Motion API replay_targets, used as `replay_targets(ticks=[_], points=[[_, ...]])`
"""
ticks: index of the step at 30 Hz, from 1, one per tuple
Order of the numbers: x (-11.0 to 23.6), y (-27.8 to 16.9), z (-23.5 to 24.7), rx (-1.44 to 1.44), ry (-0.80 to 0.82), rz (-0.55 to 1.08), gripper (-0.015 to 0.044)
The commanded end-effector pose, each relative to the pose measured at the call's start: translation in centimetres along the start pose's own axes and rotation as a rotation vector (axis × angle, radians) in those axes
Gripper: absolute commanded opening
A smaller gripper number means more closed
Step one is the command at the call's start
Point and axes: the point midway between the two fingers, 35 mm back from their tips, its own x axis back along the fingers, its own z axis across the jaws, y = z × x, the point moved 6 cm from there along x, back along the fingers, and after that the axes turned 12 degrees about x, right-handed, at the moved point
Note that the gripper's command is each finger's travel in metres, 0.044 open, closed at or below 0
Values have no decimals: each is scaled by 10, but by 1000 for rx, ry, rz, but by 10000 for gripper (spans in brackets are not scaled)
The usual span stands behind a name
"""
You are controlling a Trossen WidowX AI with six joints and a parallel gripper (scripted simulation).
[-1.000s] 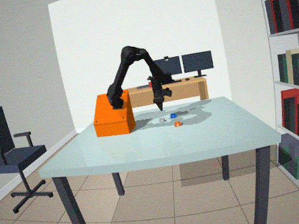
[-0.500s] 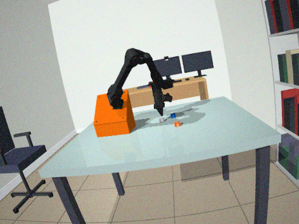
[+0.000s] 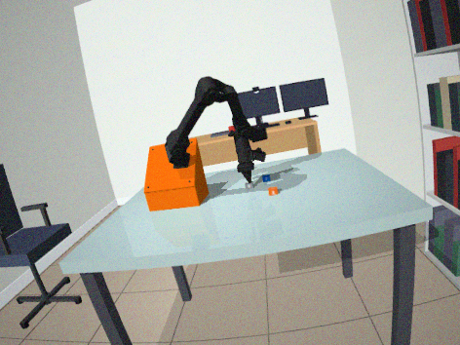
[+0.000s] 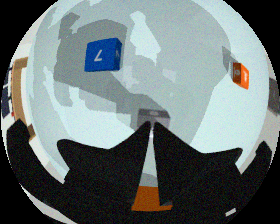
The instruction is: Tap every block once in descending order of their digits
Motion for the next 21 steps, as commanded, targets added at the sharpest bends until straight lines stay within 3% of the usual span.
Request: replay_targets(ticks=[1, 5, 9, 12, 21], points=[[-3, -2, 1, 9, -4, 8, 20], [25, -1, 1, 8, -2, 7, 20], [27, -1, 1, 9, -2, 7, 20], [38, 9, 18, 23, 13, 1, 99], [102, 32, 128, 22, 22, 0, 335]])
